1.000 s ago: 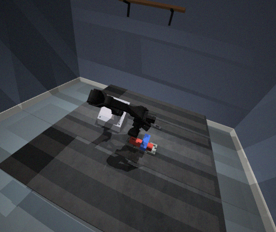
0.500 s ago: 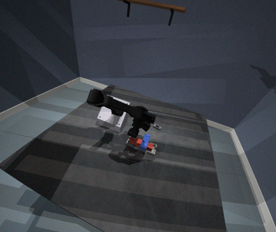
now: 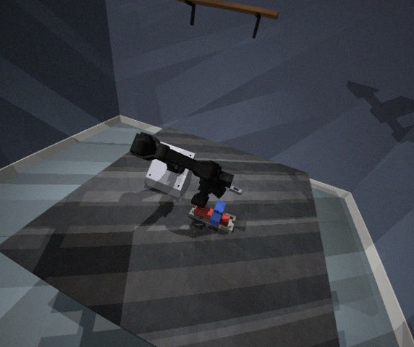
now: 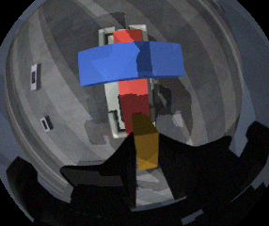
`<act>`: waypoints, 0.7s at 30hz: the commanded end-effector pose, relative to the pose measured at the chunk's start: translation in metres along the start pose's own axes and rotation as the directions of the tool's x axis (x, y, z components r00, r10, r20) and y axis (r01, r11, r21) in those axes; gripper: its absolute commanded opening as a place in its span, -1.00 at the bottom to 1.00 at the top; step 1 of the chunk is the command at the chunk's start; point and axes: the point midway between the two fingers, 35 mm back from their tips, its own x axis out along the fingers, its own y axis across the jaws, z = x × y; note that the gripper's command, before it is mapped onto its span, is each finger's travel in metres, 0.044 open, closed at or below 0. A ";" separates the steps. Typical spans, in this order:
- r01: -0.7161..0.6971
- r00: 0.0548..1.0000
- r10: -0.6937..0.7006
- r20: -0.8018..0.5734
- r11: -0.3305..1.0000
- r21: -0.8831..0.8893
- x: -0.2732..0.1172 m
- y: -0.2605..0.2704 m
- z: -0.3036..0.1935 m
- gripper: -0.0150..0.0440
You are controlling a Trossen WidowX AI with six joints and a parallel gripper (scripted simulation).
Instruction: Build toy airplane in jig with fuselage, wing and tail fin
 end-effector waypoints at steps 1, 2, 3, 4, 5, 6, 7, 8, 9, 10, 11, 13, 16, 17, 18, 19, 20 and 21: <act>0.005 1.000 -0.005 -0.004 1.000 -0.007 0.007 0.000 -0.001 -0.27; 0.005 1.000 -0.005 -0.004 1.000 -0.007 0.008 0.000 -0.001 -0.27; 0.005 1.000 -0.005 -0.004 1.000 -0.007 0.010 0.000 -0.001 -0.27; 0.005 1.000 -0.005 -0.004 1.000 -0.007 0.012 0.000 -0.001 -0.27; 0.005 1.000 -0.005 -0.004 1.000 -0.007 0.013 0.000 -0.001 -0.27; 0.005 1.000 -0.005 -0.004 1.000 -0.007 0.015 0.000 -0.001 -0.27; 0.005 1.000 -0.005 -0.004 1.000 -0.007 0.017 0.000 -0.001 -0.27; 0.005 1.000 -0.006 -0.004 1.000 -0.007 0.018 0.000 -0.001 -0.27; 0.006 1.000 -0.006 -0.004 1.000 -0.007 0.020 0.000 -0.002 -0.27; 0.006 1.000 -0.006 -0.004 1.000 -0.007 0.021 0.000 -0.002 -0.27; 0.006 1.000 -0.006 -0.004 1.000 -0.007 0.023 0.000 -0.002 -0.27; 0.007 1.000 -0.007 -0.004 1.000 -0.007 0.026 0.000 -0.002 -0.27; 0.008 1.000 -0.008 -0.004 1.000 -0.007 0.030 -0.001 -0.002 -0.27; 0.009 1.000 -0.009 -0.004 1.000 -0.007 0.031 -0.001 -0.003 -0.27; 0.009 1.000 -0.009 -0.004 1.000 -0.007 0.031 -0.001 -0.003 -0.27; 0.009 1.000 -0.009 -0.004 1.000 -0.007 0.031 -0.001 -0.003 -0.27; 0.009 1.000 -0.009 -0.004 1.000 -0.007 0.031 -0.001 -0.003 -0.27; 0.006 1.000 -0.006 -0.002 1.000 -0.001 0.030 -0.001 -0.002 -0.29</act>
